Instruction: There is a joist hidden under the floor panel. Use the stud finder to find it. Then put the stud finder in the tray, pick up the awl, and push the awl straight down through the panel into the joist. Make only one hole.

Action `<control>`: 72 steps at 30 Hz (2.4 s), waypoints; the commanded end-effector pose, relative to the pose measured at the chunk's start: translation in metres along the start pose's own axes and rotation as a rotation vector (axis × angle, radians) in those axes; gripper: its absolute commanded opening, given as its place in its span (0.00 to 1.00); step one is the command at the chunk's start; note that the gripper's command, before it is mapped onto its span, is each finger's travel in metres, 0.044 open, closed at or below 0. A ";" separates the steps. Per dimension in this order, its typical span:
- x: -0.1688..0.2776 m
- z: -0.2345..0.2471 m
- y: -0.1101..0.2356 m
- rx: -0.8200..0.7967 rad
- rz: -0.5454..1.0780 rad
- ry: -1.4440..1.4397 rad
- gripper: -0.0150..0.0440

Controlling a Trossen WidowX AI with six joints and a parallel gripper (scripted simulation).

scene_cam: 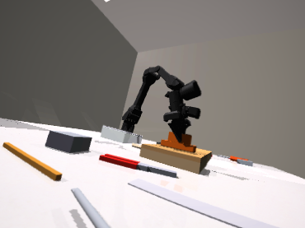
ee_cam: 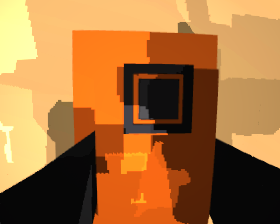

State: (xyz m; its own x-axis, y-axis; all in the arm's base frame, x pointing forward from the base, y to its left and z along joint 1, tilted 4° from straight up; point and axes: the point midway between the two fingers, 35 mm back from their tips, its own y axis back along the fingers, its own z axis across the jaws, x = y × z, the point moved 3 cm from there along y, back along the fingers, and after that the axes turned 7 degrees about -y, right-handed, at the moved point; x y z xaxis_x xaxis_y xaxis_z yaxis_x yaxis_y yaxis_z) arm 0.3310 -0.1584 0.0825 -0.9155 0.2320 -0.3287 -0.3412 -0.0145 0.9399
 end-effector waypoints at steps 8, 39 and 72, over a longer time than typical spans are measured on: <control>0.006 0.041 0.000 -0.004 0.002 -0.001 0.25; 0.019 0.157 0.001 -0.016 0.003 -0.005 0.25; 0.032 0.279 0.004 -0.028 0.005 -0.010 0.25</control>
State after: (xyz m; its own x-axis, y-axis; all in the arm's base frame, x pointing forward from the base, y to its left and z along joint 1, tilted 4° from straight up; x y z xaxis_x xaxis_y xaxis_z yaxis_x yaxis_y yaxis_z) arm 0.3581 0.1097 0.1011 -0.9149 0.2396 -0.3249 -0.3441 -0.0421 0.9380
